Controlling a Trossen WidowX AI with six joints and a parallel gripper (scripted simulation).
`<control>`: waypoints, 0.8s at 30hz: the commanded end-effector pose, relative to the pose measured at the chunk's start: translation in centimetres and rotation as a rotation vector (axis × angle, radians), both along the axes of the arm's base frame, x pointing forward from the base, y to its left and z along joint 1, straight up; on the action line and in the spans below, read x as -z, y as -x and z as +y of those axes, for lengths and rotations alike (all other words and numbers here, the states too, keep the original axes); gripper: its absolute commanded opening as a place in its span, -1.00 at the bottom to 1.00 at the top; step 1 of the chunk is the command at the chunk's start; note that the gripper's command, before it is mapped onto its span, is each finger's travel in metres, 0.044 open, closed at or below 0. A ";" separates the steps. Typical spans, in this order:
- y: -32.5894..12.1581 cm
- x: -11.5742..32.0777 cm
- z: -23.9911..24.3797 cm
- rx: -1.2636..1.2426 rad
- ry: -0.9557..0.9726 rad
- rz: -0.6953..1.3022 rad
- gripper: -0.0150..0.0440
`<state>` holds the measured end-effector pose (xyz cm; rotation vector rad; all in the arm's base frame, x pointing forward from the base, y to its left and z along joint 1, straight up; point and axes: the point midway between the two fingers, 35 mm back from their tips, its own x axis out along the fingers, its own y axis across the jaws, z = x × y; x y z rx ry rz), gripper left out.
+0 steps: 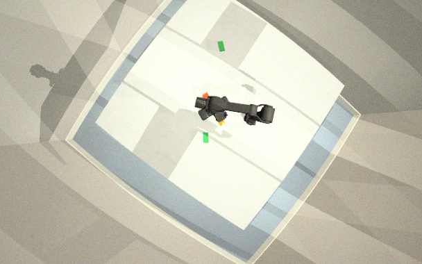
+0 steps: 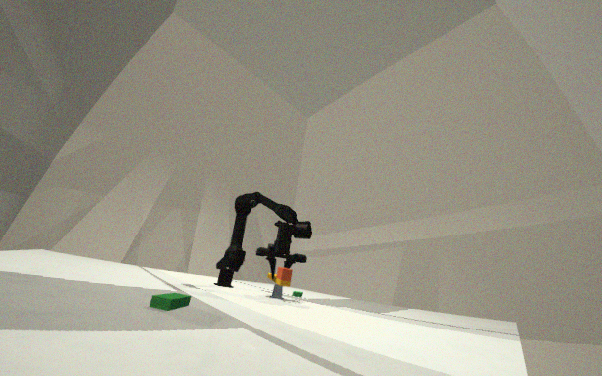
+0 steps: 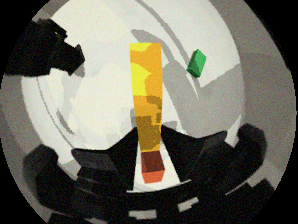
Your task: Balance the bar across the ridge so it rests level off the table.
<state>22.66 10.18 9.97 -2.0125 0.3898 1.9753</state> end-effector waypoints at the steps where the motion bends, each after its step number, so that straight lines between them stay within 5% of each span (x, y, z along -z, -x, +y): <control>1: 0.0 0.0 0.0 -0.003 0.002 -0.002 -0.49; 24: -0.1 0.2 0.0 -0.003 0.002 -0.002 -0.49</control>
